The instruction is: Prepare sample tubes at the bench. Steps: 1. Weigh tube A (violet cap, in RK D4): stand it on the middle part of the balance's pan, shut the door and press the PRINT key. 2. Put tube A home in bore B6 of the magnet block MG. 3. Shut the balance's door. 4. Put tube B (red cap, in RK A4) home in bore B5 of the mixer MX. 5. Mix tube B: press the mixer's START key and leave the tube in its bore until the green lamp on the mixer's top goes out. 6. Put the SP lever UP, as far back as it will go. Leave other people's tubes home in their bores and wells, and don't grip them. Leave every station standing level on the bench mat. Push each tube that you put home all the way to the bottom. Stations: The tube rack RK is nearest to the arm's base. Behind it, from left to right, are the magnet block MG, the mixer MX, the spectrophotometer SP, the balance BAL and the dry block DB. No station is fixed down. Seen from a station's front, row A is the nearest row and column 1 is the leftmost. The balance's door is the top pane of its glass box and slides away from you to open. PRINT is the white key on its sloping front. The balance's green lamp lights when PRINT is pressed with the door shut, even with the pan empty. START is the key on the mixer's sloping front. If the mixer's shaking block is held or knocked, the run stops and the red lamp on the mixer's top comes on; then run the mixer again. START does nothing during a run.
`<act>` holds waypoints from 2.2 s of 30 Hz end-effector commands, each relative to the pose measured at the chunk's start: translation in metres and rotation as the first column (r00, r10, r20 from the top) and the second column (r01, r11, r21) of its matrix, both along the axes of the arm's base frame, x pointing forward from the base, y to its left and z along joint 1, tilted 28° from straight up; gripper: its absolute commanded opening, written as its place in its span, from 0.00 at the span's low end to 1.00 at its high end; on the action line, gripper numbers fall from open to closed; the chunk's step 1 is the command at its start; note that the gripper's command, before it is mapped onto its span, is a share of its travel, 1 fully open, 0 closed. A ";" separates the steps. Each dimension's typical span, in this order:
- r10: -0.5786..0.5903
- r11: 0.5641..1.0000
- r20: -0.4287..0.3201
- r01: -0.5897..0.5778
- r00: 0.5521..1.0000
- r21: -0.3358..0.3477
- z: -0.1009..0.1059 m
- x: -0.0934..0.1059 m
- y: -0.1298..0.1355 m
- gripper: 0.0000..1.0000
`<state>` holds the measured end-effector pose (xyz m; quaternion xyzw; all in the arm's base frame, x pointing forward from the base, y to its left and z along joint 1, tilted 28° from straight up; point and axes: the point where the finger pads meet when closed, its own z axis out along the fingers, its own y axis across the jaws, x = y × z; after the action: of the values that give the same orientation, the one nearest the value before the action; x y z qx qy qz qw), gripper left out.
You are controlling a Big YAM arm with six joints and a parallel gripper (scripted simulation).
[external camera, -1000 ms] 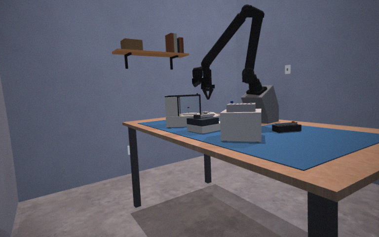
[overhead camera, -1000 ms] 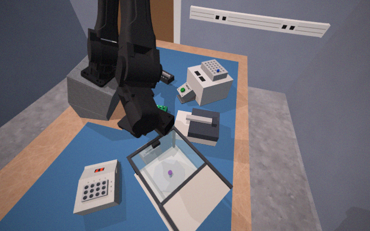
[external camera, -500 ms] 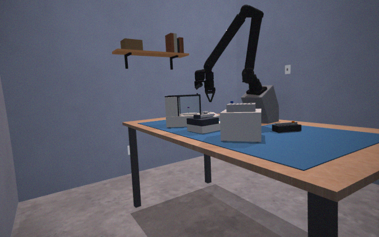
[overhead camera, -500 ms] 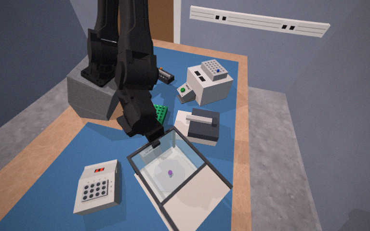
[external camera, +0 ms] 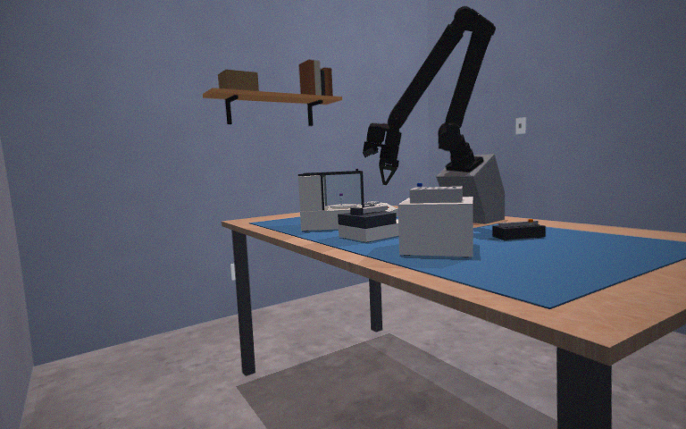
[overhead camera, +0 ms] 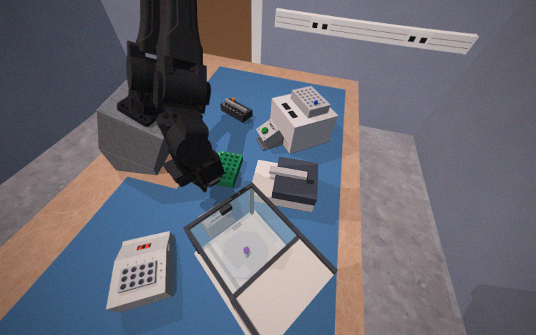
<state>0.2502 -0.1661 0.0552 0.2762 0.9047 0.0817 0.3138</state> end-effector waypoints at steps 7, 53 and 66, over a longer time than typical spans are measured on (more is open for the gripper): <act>-0.094 0.982 0.263 0.132 0.960 -0.132 0.001 -0.005 -0.004 0.00; -0.078 0.982 0.277 0.122 0.958 -0.146 -0.006 -0.018 0.009 0.00; -0.078 0.982 0.277 0.122 0.958 -0.146 -0.006 -0.018 0.009 0.00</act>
<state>0.2282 -0.1504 0.0403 0.2840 0.8449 0.0342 0.4519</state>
